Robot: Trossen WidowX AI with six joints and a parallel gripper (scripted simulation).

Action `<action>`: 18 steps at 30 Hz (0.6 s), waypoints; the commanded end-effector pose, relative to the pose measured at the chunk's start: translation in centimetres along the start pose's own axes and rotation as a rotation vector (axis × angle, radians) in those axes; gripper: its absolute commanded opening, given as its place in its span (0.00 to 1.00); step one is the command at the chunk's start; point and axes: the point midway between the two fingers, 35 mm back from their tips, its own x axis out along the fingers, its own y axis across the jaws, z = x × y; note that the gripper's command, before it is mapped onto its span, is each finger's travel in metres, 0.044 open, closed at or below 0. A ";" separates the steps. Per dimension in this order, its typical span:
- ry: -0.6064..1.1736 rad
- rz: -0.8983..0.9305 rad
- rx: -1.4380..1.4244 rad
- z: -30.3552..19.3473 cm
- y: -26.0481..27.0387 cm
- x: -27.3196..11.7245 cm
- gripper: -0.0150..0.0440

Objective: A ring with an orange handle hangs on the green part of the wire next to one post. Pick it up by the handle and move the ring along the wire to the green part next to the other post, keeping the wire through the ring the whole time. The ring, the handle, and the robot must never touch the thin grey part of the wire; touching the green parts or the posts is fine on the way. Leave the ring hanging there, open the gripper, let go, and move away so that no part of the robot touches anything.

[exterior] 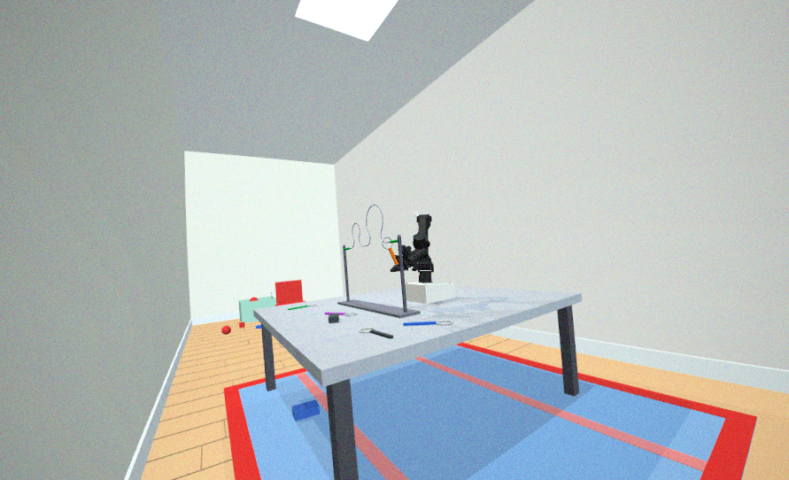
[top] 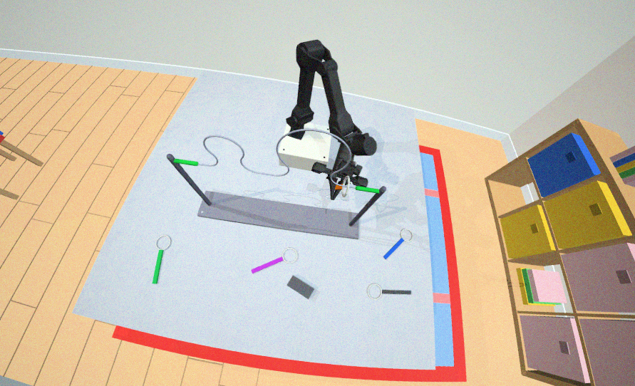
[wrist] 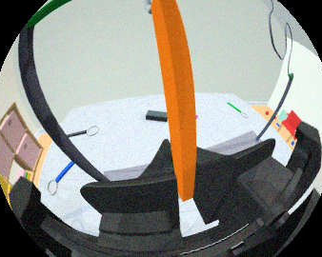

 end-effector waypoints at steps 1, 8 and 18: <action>0.001 0.015 0.033 0.2 0.9 -0.1 0.00; 0.003 0.022 0.049 0.3 1.8 -0.3 0.00; 0.003 0.025 0.056 0.3 2.8 -0.4 0.00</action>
